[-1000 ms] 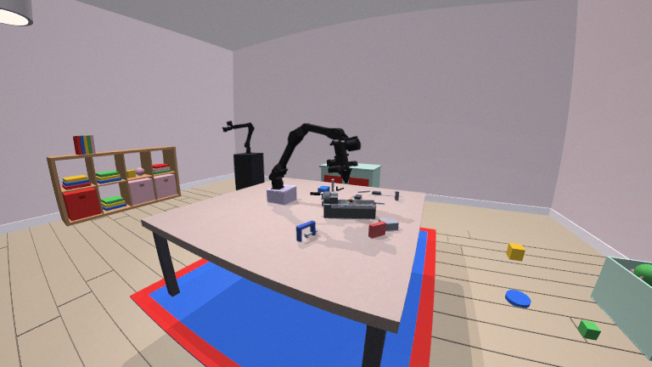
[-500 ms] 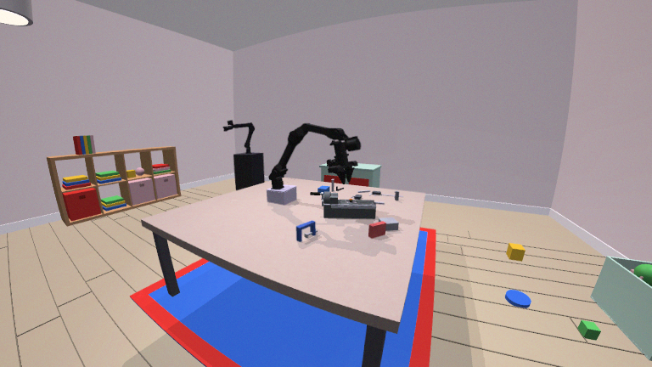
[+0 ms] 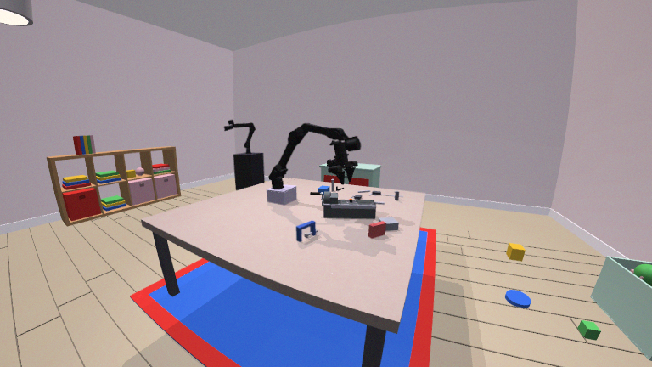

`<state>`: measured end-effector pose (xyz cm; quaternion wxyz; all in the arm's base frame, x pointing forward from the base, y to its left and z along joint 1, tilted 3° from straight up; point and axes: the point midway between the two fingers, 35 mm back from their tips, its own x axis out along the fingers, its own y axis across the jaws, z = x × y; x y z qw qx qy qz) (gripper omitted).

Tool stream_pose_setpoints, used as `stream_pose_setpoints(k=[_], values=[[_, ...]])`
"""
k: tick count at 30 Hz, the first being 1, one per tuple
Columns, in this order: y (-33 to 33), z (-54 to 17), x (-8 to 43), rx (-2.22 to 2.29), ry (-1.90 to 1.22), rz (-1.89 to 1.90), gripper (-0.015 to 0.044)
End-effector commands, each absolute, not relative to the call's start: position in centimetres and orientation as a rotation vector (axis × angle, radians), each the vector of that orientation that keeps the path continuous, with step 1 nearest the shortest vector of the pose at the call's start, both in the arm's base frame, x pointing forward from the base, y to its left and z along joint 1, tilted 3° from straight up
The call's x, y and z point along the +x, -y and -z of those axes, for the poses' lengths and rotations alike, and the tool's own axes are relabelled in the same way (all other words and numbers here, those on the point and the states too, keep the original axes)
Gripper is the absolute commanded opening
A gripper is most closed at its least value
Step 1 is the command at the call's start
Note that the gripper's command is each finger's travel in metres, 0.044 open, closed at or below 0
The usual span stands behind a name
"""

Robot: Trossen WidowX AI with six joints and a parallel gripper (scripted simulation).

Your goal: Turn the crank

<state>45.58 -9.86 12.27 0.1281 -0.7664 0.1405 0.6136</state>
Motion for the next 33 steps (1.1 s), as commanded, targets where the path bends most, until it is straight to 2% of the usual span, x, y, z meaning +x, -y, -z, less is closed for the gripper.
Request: stream_pose_setpoints(k=[1,10,27,33], values=[[9.87,-12.26,45.57,-2.229,-0.409,-1.785,0.023],[9.87,-12.26,45.57,-2.229,-0.409,-1.785,0.0],[9.87,-12.27,45.57,-2.229,-0.409,-1.785,0.0],[9.87,-12.27,45.57,-2.229,-0.409,-1.785,0.0158]])
